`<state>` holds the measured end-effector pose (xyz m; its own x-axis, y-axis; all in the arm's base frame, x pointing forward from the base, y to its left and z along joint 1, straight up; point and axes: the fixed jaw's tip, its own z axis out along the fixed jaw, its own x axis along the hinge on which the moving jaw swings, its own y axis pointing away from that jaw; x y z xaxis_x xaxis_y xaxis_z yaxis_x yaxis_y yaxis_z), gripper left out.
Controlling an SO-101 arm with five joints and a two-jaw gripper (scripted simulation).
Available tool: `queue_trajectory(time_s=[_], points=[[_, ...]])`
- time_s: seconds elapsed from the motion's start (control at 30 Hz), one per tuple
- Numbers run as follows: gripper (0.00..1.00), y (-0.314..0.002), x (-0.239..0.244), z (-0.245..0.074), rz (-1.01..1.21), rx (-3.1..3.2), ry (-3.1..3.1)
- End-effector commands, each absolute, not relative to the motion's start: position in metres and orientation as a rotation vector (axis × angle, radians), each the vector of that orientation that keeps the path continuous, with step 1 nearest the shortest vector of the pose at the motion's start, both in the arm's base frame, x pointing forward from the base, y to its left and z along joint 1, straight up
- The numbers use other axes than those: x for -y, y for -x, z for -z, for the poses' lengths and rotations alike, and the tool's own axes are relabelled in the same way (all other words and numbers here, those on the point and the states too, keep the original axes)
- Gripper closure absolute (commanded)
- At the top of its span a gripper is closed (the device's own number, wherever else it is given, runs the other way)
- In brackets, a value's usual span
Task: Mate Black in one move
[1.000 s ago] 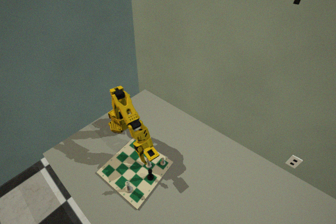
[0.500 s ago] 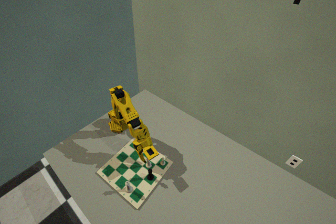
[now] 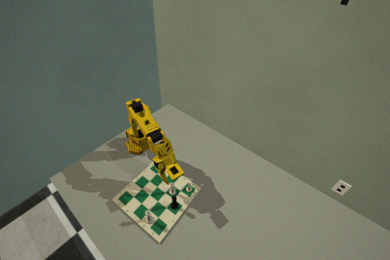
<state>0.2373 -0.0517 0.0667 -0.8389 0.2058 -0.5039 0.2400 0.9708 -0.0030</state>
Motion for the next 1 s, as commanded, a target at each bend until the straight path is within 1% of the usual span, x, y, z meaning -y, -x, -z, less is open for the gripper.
queue_trajectory(time_s=[0.0,0.43,0.8,0.97], points=[[0.88,-0.239,0.051,-0.084,0.086,-2.574,-0.322],[0.88,-0.239,0.051,-0.102,0.086,-2.574,-0.322],[0.88,-0.239,0.051,-0.103,0.086,-2.574,-0.321],[0.87,-0.239,0.041,-0.103,0.070,-2.590,-0.266]])
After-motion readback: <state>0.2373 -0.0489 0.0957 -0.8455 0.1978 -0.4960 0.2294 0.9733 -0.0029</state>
